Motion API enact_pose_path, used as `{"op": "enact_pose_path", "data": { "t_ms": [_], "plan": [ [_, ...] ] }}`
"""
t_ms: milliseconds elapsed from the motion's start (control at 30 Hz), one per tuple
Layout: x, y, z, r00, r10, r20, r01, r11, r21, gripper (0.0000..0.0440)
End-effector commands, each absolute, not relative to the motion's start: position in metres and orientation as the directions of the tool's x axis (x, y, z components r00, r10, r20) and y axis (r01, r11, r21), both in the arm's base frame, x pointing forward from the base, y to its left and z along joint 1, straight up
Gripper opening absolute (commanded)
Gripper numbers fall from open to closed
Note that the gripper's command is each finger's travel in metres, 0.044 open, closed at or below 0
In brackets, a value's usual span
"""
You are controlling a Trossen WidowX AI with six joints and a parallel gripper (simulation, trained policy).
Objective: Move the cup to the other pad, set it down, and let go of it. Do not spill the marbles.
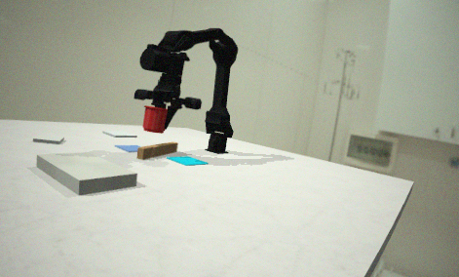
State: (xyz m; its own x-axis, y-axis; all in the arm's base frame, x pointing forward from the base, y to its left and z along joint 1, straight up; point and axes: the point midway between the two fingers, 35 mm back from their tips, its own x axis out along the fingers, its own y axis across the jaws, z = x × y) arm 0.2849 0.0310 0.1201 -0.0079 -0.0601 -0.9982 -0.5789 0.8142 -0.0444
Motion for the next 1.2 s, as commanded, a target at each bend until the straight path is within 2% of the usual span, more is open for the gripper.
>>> {"op": "enact_pose_path", "data": {
  "t_ms": [0, 700, 1167],
  "plan": [
    [0.282, 0.041, 0.12, 0.002, -0.052, -0.999, -0.59, 0.806, -0.043, 0.0002],
    [0.259, 0.104, 0.108, 0.077, -0.025, -0.997, -0.679, 0.731, -0.071, 0.0003],
    [0.238, 0.118, 0.078, 0.101, -0.029, -0.994, -0.686, 0.722, -0.091, 0.0]
  ]
}}
